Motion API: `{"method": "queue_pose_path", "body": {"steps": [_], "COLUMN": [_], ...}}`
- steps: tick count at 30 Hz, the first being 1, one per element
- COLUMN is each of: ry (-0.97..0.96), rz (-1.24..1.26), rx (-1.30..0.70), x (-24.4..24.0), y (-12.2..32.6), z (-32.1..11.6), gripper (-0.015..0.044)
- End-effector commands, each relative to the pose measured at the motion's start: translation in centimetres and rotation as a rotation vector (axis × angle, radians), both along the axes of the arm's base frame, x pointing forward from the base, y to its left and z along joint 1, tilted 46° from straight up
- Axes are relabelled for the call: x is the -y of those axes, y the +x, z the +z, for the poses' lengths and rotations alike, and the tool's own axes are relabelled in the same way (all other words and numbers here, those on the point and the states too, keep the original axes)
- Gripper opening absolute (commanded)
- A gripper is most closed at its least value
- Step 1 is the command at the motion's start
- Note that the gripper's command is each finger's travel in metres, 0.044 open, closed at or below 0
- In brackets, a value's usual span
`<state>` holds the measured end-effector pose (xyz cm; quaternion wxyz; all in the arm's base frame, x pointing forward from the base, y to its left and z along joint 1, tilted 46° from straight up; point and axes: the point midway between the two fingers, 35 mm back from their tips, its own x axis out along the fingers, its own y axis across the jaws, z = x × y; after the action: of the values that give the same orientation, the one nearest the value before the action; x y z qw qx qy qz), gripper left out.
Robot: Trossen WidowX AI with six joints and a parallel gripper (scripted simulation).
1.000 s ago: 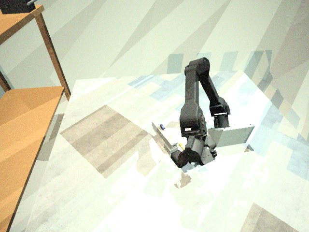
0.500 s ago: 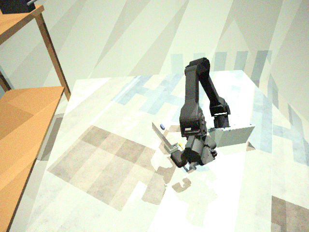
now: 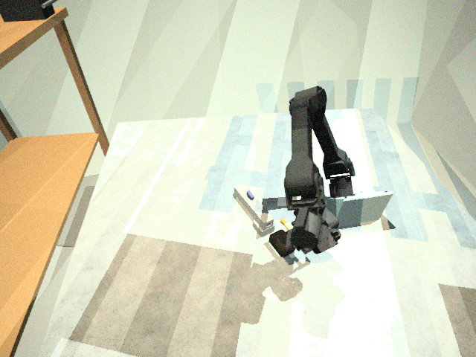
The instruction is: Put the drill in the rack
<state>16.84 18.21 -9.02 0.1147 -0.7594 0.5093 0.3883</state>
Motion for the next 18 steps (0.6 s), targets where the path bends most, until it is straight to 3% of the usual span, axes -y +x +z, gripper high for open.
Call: {"method": "queue_pose_path", "body": {"steps": [1, 18], "ry": [0.001, 0.001], "rz": [-0.001, -0.001], "rx": [0.0, -0.002], "x": [0.3, 1.2], "y": [-0.8, -3.2], "z": [0.0, 0.0], "gripper": [0.0, 0.0]}}
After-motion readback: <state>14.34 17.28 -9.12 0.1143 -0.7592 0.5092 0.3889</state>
